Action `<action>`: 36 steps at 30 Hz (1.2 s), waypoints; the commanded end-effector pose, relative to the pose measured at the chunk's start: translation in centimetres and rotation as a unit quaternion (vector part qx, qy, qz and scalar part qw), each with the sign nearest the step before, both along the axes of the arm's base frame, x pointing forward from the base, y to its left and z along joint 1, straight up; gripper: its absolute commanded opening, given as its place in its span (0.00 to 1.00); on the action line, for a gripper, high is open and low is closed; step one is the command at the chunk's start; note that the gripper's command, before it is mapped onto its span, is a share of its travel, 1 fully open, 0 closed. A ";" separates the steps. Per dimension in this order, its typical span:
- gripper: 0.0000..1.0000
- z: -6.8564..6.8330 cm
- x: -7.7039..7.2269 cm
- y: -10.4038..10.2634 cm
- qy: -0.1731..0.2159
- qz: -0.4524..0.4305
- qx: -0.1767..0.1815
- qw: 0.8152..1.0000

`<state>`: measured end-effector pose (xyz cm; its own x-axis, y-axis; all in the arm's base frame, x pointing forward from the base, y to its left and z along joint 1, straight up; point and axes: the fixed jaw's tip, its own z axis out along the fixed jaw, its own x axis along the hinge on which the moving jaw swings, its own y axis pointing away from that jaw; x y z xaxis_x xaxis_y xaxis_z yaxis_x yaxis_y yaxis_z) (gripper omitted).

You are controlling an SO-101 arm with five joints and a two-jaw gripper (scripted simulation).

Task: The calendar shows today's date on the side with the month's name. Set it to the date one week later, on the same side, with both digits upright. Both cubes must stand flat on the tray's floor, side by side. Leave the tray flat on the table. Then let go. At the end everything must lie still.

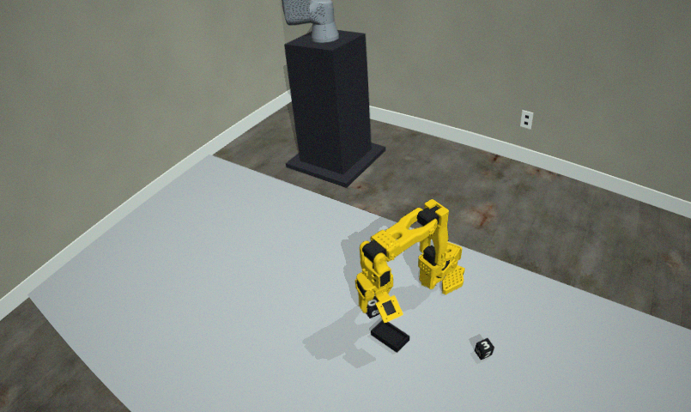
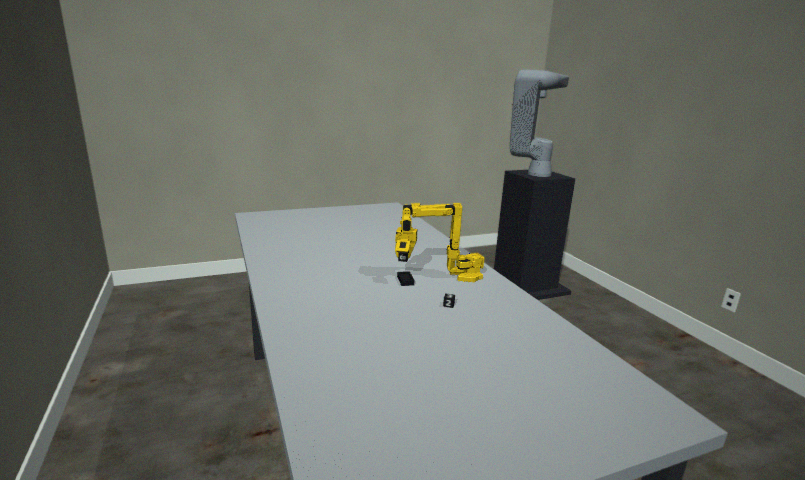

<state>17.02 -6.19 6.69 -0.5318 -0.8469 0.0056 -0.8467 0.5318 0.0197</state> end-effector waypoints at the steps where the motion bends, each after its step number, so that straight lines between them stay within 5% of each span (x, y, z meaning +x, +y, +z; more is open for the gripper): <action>1: 0.00 0.2 -0.2 -3.0 -0.022 -0.074 -0.009 0.997; 8: 0.00 -0.3 -2.8 -7.1 -0.021 -0.198 -0.012 0.980; 16: 0.00 -0.7 -4.7 -9.1 -0.020 -0.267 -0.014 0.963; 36: 0.00 -0.8 -5.5 -9.9 -0.020 -0.293 -0.014 0.956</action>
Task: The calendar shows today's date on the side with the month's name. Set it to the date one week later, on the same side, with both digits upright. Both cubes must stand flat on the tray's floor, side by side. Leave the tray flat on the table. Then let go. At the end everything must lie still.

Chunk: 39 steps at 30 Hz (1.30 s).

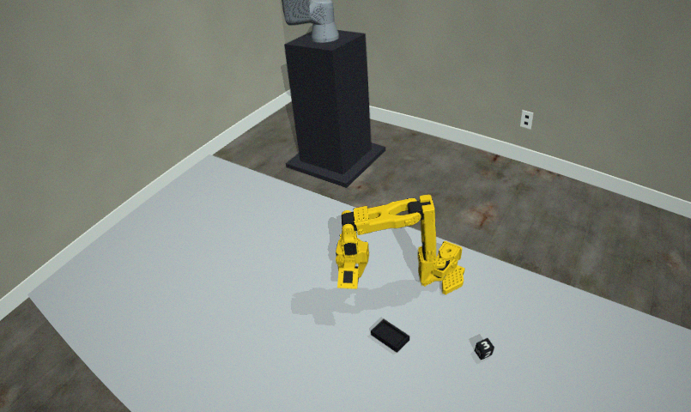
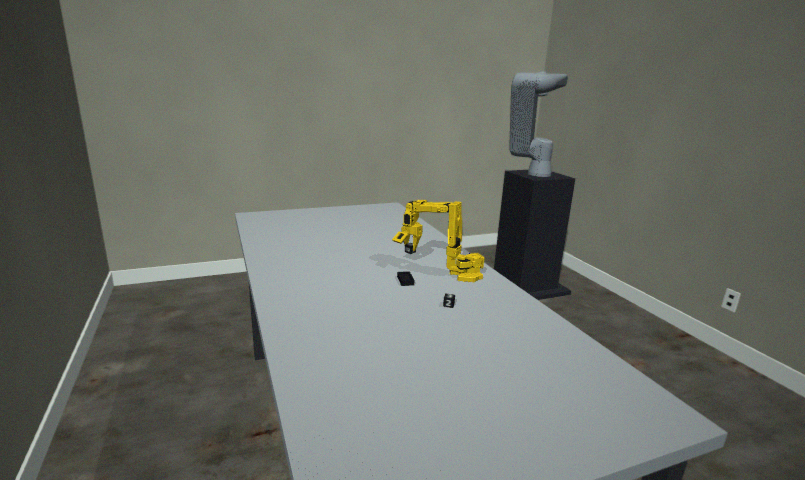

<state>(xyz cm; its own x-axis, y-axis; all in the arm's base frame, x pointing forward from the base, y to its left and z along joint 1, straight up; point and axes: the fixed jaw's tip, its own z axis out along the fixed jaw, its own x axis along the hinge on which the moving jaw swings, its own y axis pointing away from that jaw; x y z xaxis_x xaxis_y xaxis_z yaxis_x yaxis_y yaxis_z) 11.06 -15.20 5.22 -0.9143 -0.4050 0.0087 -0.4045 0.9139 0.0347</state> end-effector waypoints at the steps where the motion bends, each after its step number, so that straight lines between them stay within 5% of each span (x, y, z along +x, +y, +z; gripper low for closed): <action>1: 0.00 0.7 0.5 -0.8 -0.019 -0.001 -0.025 0.999; 39: 0.00 0.5 0.8 -1.3 -0.028 0.004 -0.038 0.999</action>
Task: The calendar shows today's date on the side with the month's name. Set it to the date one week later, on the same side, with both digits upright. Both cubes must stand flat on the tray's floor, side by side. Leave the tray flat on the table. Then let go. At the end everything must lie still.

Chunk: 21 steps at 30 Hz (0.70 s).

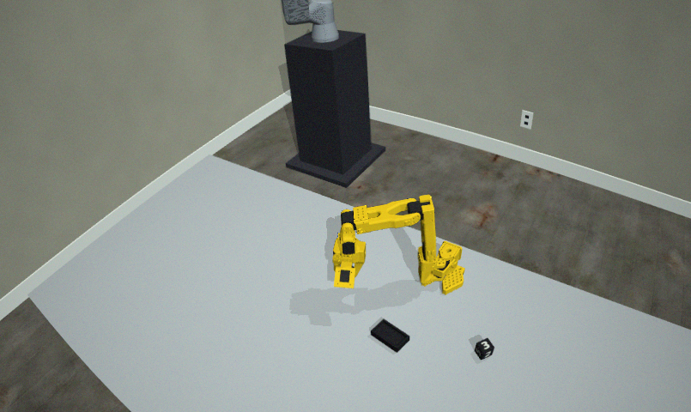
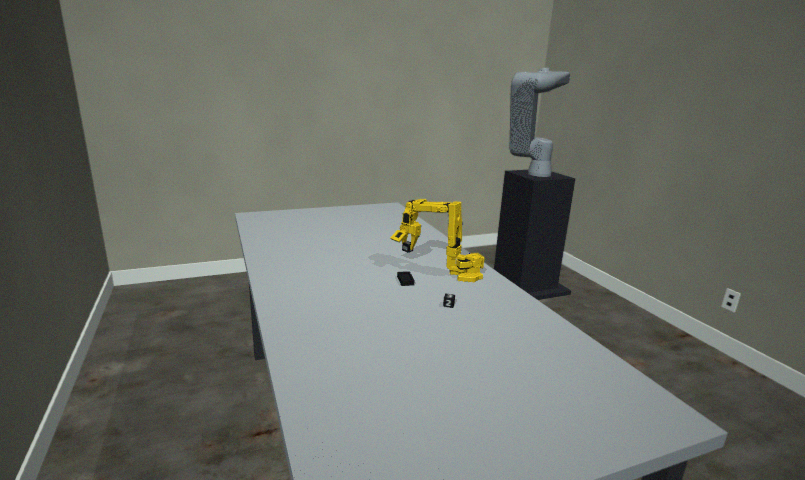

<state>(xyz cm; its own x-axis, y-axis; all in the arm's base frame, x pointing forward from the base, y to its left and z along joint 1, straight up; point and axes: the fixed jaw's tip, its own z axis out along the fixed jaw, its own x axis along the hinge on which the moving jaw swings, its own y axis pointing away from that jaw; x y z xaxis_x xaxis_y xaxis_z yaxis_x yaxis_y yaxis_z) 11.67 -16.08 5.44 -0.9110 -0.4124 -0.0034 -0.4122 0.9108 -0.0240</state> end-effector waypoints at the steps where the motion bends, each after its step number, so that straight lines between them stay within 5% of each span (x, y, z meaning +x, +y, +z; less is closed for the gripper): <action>1: 0.00 0.3 0.2 -0.4 -0.011 0.000 -0.014 1.000; 21: 0.00 -0.3 0.2 -0.4 -0.011 0.000 -0.014 1.000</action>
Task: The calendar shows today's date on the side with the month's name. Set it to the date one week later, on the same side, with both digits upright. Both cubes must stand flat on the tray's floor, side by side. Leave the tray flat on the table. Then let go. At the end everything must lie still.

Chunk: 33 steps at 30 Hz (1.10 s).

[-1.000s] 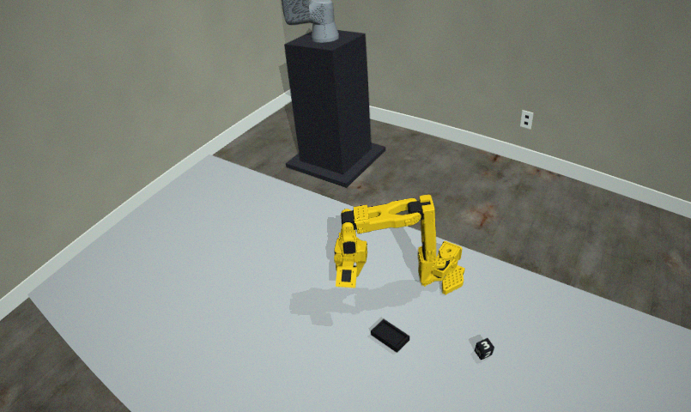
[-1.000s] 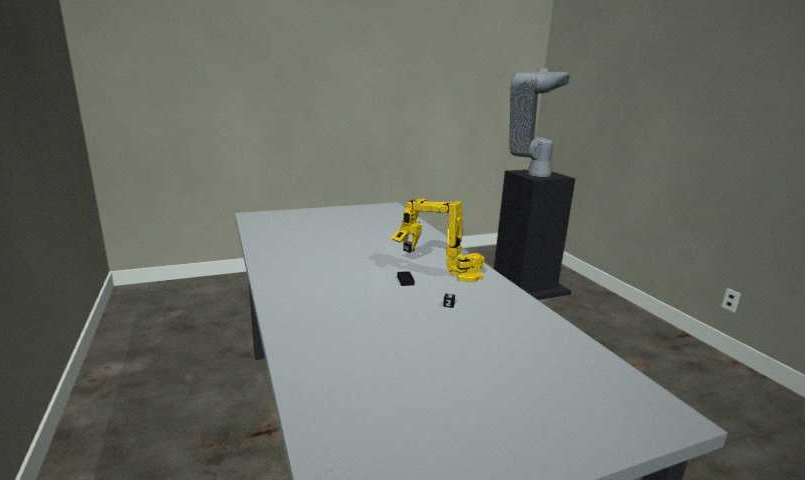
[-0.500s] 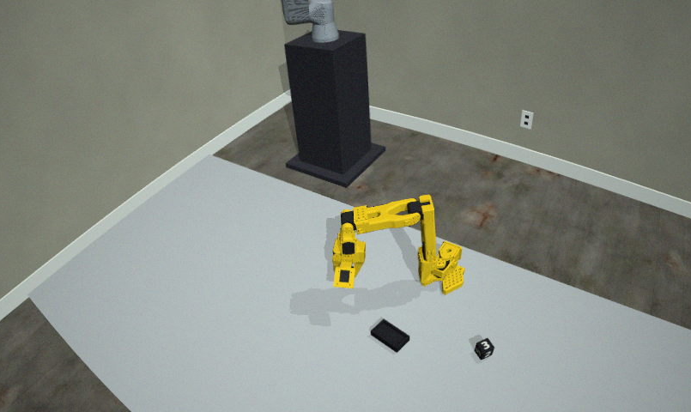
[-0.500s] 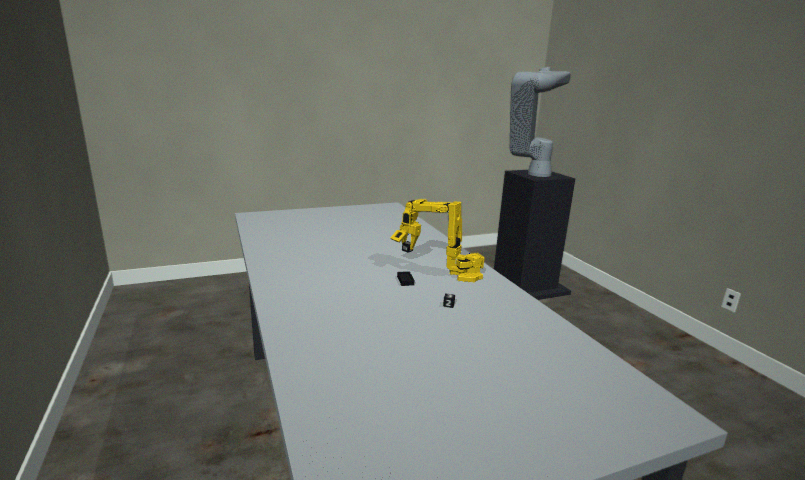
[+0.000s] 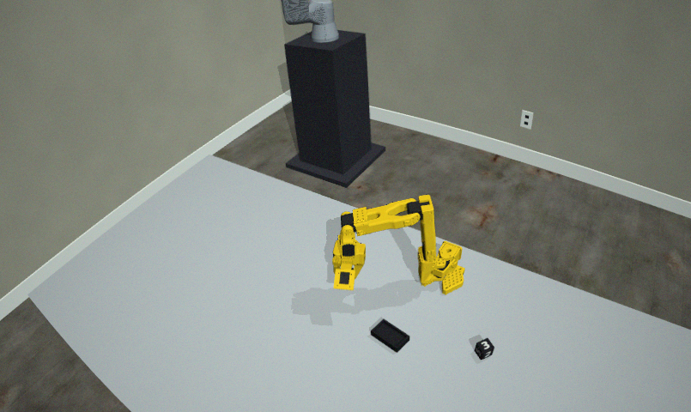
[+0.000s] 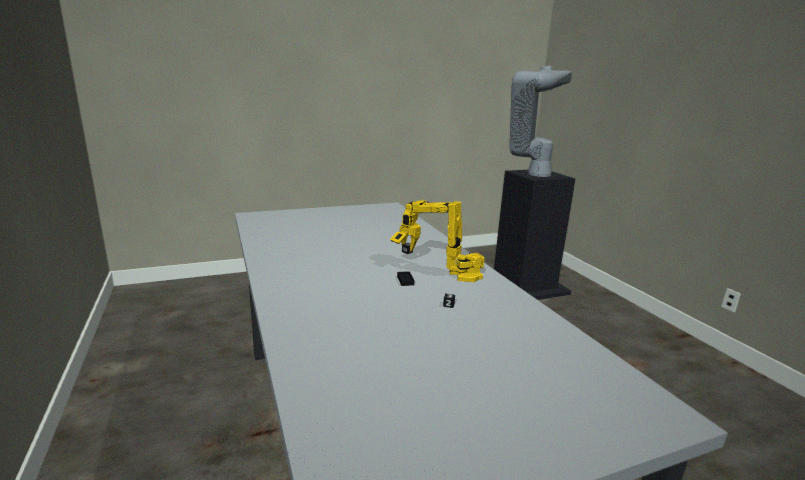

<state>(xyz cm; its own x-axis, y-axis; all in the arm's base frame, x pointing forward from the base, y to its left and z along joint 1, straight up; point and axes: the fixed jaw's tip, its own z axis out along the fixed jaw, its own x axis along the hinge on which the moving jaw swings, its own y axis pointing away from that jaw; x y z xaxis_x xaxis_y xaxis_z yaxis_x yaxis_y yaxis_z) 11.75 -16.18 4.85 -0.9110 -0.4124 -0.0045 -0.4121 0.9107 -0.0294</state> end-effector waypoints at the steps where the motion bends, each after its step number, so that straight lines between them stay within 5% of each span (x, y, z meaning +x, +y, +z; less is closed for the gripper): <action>1: 0.00 0.3 0.1 -0.3 -0.009 0.000 -0.012 1.000; 33: 0.00 -0.9 0.1 -0.4 -0.009 0.000 -0.012 1.000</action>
<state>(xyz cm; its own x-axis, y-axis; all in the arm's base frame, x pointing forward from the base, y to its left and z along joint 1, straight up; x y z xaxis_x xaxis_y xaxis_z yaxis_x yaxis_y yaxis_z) 11.76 -16.20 3.64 -0.9110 -0.4124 -0.0044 -0.4121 0.9107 -0.0291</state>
